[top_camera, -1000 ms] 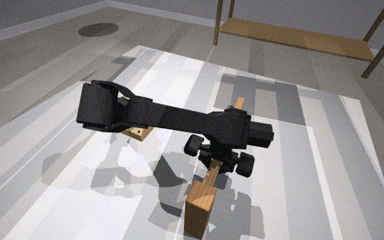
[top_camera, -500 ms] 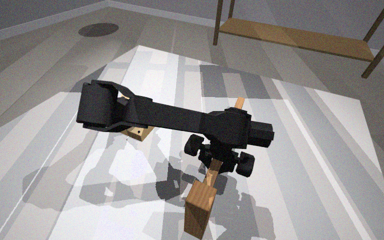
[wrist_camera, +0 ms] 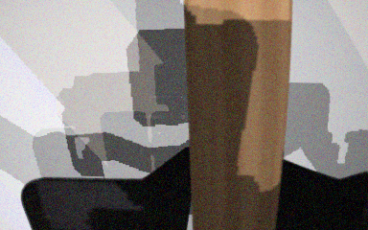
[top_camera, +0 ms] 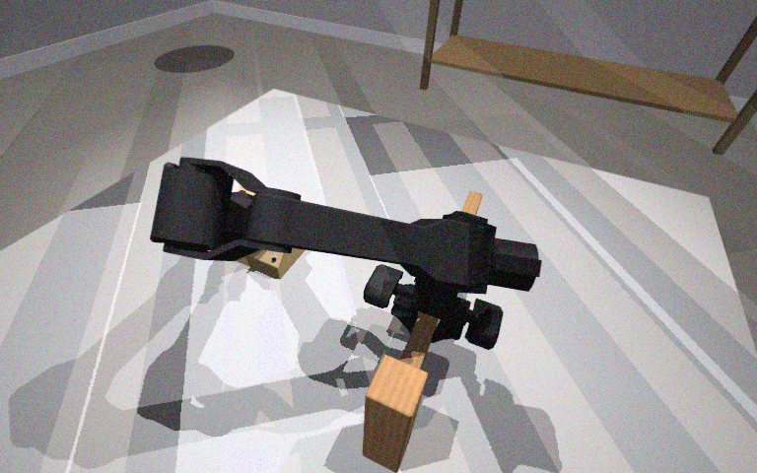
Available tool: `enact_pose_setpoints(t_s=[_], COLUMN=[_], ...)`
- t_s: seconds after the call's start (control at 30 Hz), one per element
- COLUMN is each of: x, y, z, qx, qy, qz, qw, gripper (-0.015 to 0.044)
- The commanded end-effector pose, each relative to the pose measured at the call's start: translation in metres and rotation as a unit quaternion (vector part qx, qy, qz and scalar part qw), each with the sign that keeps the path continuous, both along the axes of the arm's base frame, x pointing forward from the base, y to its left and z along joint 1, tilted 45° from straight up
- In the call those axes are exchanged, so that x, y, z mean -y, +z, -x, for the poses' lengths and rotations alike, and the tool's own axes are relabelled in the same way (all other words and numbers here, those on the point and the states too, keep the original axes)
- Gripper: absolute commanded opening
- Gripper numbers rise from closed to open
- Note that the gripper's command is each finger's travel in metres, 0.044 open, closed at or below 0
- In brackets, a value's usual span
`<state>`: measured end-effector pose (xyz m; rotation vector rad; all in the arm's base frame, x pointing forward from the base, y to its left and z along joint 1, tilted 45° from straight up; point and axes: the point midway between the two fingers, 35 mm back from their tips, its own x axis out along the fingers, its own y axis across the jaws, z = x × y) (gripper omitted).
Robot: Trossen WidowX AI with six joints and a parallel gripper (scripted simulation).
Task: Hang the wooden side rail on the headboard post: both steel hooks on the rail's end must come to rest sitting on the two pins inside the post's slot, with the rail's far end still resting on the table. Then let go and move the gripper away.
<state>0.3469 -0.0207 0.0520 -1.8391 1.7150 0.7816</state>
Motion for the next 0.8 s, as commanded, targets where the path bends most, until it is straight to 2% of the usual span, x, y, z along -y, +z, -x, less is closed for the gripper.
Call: enact_pose_setpoints(t_s=[0.0,0.77], x=[-0.0043,-0.0015], y=[0.0059,0.0066], z=[-0.005,-0.0078], qx=[0.011,0.011], qy=[0.006,0.006], qz=[-0.005,-0.005], qw=[1.0,1.0], gripper=[0.0,0.0])
